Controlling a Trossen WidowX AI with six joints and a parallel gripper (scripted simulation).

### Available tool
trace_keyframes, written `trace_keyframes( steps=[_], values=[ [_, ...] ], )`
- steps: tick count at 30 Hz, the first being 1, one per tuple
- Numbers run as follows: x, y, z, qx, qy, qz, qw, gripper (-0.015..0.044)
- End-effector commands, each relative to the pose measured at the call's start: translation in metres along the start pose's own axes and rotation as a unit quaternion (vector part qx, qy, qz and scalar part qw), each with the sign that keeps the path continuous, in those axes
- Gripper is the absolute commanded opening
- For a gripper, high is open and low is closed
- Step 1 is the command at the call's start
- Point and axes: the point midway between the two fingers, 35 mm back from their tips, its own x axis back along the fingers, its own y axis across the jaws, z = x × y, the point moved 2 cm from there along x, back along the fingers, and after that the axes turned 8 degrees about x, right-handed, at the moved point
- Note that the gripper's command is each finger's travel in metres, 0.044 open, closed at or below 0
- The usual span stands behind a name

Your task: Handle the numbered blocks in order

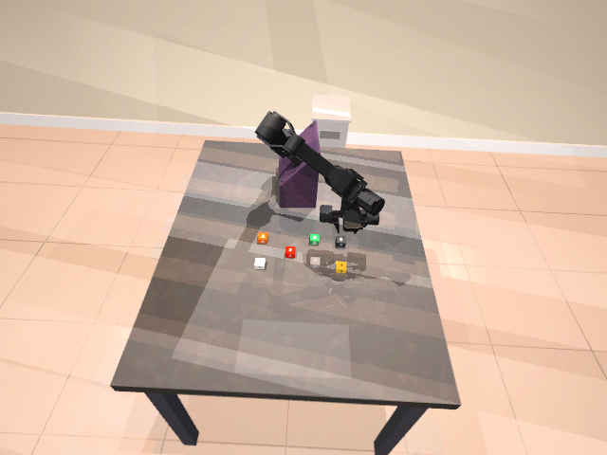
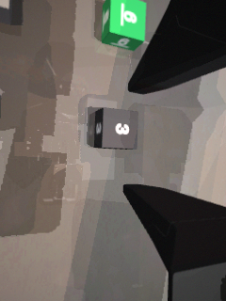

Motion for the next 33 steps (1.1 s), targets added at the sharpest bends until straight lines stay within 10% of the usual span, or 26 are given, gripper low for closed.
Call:
trace_keyframes(
  steps=[1, 4, 29, 33],
  values=[
    [-0.029, -0.005, 0.013, 0.011, 0.015, 0.012, 1.0, 0.033],
    [-0.03, -0.005, 0.013, 0.011, 0.015, 0.012, 1.0, 0.04],
    [-0.066, -0.007, 0.015, 0.011, 0.015, 0.013, 1.0, 0.04],
    [-0.066, -0.007, 0.015, 0.011, 0.015, 0.013, 1.0, 0.0295]
  ],
)
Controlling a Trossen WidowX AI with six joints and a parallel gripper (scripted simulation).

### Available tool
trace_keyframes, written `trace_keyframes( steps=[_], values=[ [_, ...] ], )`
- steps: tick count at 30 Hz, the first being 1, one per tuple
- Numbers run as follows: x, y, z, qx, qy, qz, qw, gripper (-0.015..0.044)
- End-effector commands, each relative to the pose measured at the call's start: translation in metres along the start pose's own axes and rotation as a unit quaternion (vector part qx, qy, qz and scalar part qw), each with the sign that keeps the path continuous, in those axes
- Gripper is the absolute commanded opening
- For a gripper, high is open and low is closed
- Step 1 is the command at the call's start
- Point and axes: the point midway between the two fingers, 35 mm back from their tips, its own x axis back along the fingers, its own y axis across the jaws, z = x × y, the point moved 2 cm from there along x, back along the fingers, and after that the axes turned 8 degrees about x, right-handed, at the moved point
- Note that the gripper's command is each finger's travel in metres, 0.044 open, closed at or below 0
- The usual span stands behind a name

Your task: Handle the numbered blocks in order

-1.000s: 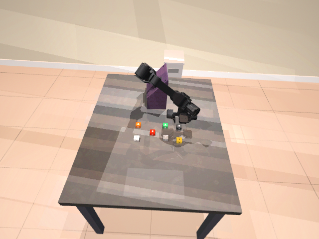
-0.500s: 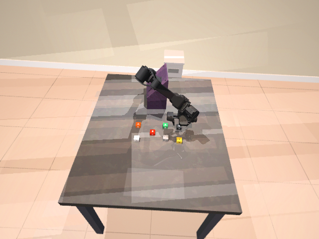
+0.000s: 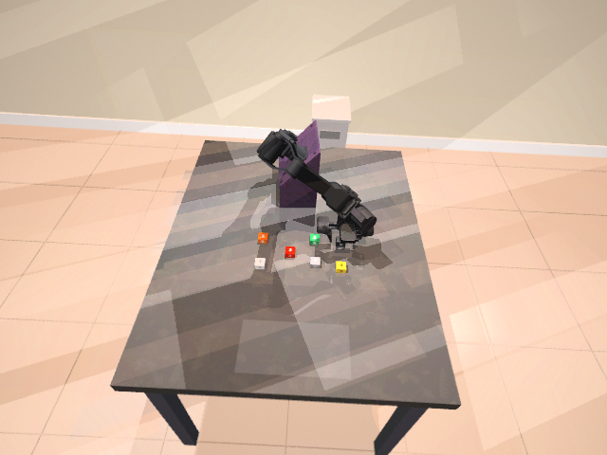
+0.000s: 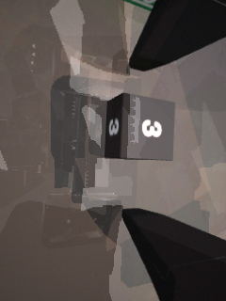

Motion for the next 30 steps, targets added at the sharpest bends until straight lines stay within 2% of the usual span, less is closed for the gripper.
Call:
trace_keyframes(
  steps=[1, 7, 22, 30],
  values=[
    [-0.0012, -0.0007, 0.0006, 0.002, 0.0, 0.002, 1.0, 0.0269],
    [-0.0012, -0.0007, 0.0006, 0.002, 0.0, 0.002, 1.0, 0.012],
    [-0.0012, -0.0007, 0.0006, 0.002, 0.0, 0.002, 1.0, 0.012],
    [-0.0012, -0.0007, 0.0006, 0.002, 0.0, 0.002, 1.0, 0.033]
  ],
)
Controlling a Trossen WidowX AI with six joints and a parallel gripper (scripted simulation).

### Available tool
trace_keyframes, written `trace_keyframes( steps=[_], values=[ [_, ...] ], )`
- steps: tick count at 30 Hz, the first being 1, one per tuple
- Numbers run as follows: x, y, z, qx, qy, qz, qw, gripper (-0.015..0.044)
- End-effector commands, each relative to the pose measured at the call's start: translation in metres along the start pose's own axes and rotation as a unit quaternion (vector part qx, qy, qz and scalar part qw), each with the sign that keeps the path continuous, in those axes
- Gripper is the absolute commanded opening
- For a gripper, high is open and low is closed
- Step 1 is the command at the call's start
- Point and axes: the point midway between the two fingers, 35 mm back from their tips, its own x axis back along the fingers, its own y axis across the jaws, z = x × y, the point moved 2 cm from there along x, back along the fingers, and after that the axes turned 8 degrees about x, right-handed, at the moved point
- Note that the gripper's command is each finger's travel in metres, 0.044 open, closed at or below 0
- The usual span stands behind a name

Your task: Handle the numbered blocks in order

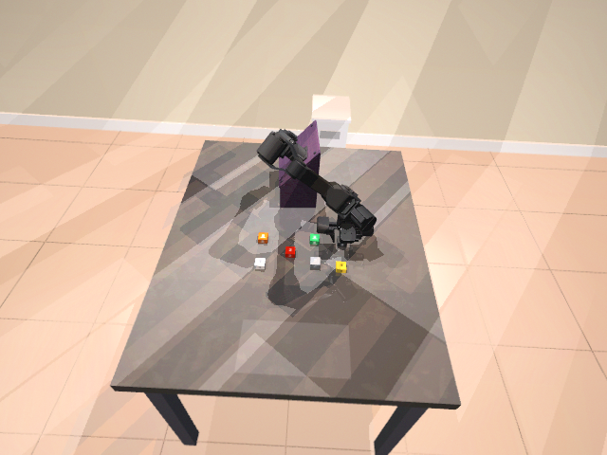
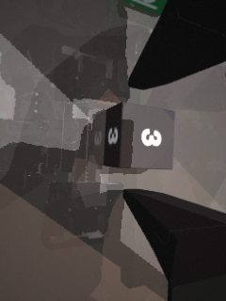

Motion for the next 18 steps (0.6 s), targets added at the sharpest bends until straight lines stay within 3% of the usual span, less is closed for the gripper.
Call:
trace_keyframes(
  steps=[1, 3, 11, 18],
  values=[
    [0.0, 0.0, 0.0, 0.002, -0.001, 0.001, 1.0, 0.0356],
    [0.0, 0.0, 0.0, 0.002, -0.001, 0.001, 1.0, 0.04],
    [0.036, 0.0, 0.0, 0.002, -0.001, 0.0, 1.0, 0.04],
    [0.118, 0.001, 0.0, 0.002, -0.001, -0.002, 1.0, 0.0216]
  ],
)
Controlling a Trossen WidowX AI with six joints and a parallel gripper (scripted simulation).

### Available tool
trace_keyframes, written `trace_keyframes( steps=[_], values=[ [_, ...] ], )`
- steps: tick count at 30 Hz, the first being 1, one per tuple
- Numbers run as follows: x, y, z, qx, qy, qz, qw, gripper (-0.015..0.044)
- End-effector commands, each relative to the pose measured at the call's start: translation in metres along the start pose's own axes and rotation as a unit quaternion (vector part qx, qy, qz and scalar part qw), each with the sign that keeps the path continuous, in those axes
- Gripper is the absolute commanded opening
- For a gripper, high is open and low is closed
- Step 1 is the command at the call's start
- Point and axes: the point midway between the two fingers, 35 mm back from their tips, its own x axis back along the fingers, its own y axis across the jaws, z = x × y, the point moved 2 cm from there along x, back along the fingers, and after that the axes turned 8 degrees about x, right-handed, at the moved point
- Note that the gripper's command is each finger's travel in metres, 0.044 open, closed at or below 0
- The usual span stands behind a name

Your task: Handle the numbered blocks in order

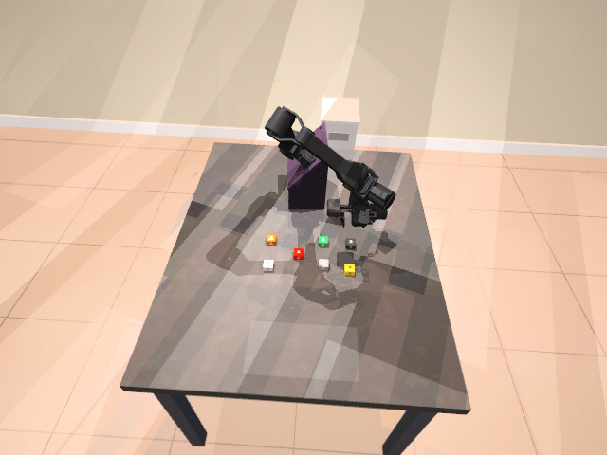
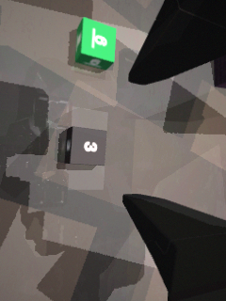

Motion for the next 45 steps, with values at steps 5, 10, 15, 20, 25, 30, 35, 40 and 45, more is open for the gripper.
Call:
trace_keyframes(
  steps=[5, 10, 15, 20, 25, 30, 35, 40, 45],
  values=[
    [0.029, 0.0, -0.001, -0.006, -0.004, -0.004, 1.0, 0.012],
    [0.029, 0.0, -0.001, -0.006, -0.004, -0.004, 1.0, 0.012],
    [0.031, -0.003, -0.033, -0.006, -0.005, -0.005, 1.0, 0.012],
    [0.03, -0.023, -0.093, -0.008, -0.006, -0.003, 1.0, 0.012],
    [0.03, -0.026, -0.101, -0.008, -0.006, -0.002, 1.0, 0.012],
    [-0.001, -0.026, -0.103, -0.008, -0.006, -0.003, 1.0, 0.0199],
    [-0.052, -0.027, -0.101, -0.008, -0.006, 0.0, 1.0, 0.033],
    [-0.053, -0.027, -0.101, -0.008, -0.006, 0.0, 1.0, 0.04],
    [-0.061, -0.027, -0.102, -0.007, -0.006, 0.0, 1.0, 0.04]
  ],
)
